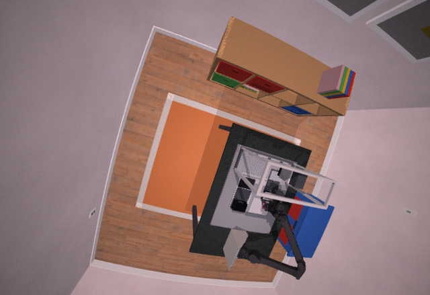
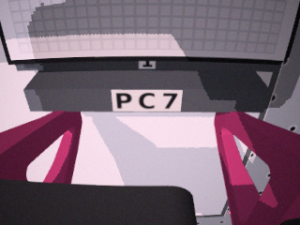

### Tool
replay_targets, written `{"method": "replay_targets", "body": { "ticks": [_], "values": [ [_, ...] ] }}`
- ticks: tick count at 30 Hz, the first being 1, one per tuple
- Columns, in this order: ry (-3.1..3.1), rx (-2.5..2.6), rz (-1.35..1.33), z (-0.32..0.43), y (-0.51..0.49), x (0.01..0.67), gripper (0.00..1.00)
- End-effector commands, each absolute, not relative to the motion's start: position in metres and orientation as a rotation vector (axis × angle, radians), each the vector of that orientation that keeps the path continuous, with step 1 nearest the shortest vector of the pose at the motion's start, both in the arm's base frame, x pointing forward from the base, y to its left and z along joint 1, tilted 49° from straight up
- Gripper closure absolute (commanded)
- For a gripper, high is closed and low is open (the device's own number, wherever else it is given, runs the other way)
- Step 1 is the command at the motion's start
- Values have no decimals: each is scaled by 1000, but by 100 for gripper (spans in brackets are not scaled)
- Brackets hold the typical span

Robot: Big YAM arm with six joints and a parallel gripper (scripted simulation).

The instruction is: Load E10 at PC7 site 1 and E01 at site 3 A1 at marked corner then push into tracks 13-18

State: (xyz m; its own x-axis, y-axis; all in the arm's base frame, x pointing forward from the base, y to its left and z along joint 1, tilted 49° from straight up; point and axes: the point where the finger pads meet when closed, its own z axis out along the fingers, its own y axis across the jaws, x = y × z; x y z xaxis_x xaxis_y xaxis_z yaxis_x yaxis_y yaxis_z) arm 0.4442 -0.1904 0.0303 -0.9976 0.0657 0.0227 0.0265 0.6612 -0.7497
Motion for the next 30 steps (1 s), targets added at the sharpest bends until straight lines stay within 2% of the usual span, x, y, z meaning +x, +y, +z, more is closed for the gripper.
{"method": "replay_targets", "body": {
  "ticks": [1,30],
  "values": [
    [-2865,-70,1298,37,-176,474,20],
    [-2866,-71,1299,37,-176,499,20]
  ]
}}
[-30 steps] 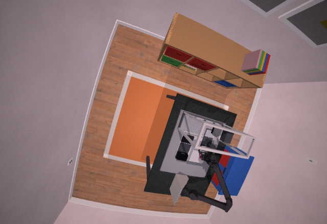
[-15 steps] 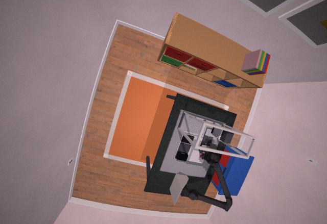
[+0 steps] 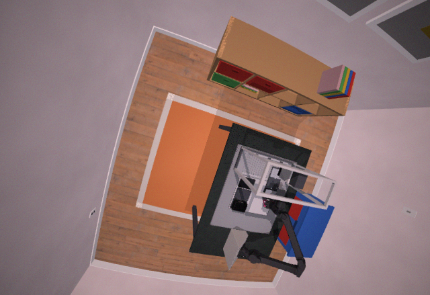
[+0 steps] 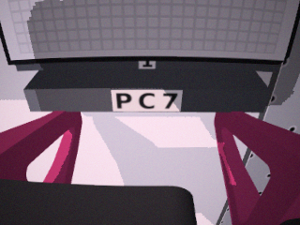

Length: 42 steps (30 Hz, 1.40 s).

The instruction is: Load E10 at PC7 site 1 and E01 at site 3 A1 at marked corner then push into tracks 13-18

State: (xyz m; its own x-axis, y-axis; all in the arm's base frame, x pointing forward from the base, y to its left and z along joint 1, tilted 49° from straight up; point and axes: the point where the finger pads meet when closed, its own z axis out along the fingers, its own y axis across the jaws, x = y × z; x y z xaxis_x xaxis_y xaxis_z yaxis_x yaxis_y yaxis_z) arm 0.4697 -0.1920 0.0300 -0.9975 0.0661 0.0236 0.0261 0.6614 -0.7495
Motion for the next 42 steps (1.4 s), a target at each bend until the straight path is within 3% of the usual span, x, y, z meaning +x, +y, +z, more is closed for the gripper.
{"method": "replay_targets", "body": {
  "ticks": [1,42],
  "values": [
    [-2867,-71,1299,37,-176,500,20],
    [-2868,-72,1300,37,-175,536,20]
  ]
}}
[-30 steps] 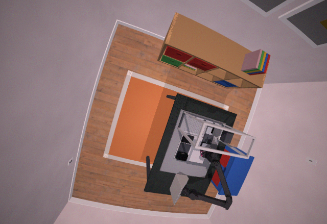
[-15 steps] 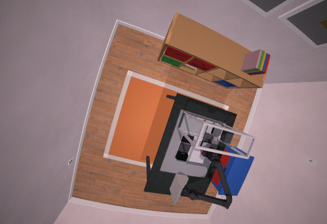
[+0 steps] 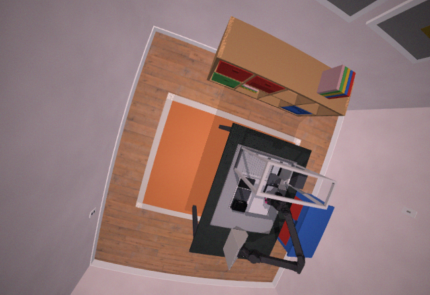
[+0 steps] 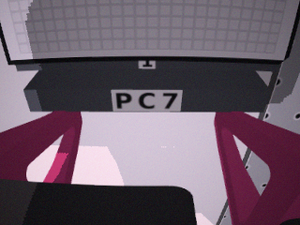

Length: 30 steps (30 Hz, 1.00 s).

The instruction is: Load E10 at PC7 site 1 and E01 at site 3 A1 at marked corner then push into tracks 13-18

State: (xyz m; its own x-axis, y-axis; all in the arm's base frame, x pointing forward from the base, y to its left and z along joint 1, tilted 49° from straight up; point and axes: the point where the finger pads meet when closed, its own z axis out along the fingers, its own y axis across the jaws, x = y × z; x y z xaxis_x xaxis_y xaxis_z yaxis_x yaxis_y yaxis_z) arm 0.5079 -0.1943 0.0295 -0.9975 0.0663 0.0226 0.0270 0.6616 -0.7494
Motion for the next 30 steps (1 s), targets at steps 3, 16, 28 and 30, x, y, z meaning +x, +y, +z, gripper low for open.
{"method": "replay_targets", "body": {
  "ticks": [3,16,28,30],
  "values": [
    [-2866,-70,1299,37,-175,538,20],
    [-2869,-74,1301,38,-175,551,20],
    [-2884,-86,1306,38,-175,565,20],
    [-2884,-84,1304,38,-175,567,20]
  ]
}}
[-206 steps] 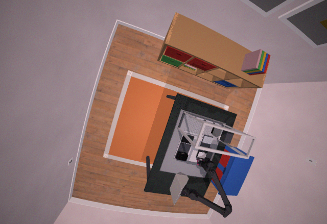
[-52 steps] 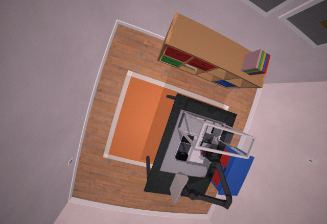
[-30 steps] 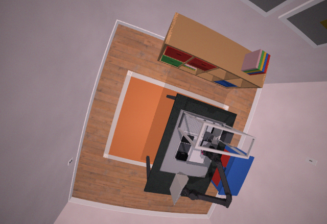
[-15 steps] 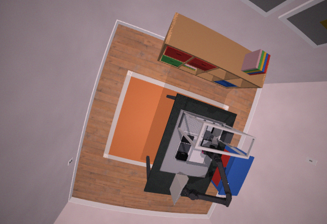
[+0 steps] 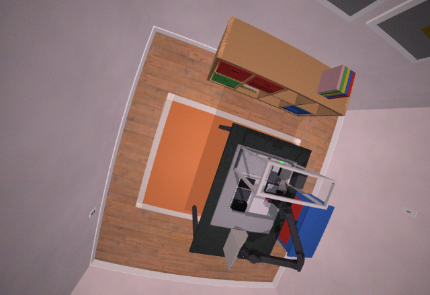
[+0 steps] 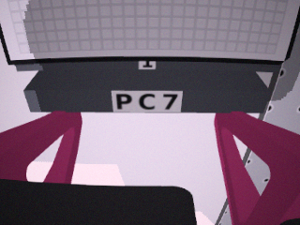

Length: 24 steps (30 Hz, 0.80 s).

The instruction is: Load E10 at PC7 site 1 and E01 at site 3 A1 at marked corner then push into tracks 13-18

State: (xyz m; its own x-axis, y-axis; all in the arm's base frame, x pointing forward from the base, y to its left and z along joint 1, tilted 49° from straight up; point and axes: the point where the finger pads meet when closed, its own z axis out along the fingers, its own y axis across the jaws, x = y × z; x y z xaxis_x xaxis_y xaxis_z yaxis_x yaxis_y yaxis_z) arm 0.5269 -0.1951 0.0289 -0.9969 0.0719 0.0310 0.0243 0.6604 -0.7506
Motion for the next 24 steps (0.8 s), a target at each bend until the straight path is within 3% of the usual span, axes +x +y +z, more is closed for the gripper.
{"method": "replay_targets", "body": {
  "ticks": [1,24],
  "values": [
    [-2884,-82,1305,38,-175,568,20],
    [-2853,-96,1291,44,-199,508,20]
  ]
}}
